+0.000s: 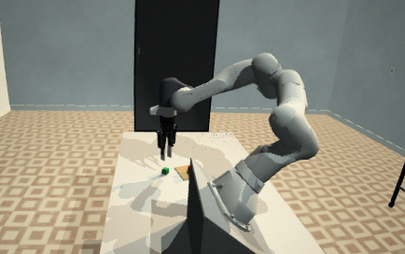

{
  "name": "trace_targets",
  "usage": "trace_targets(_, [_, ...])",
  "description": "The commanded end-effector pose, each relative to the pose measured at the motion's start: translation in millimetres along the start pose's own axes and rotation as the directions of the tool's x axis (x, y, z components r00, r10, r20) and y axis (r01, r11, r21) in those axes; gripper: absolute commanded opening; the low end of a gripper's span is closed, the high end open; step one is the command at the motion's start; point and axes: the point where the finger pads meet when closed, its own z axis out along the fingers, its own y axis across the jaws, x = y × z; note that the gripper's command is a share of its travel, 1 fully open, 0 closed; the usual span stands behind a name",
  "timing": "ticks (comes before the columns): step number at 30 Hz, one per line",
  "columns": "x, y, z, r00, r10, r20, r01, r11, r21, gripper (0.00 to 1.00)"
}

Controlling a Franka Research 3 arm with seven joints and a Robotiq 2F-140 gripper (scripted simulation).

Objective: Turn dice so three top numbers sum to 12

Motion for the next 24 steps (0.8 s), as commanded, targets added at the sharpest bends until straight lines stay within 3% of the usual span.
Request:
trace_targets(1, [0.1,0.5,4.7,1.0,-0.006,0.0,0.006,1.0,-0.001,0.28])
trace_targets(24, [0.3,0.8,32.8,1.0,-0.006,0.0,0.006,1.0,-0.001,0.28])
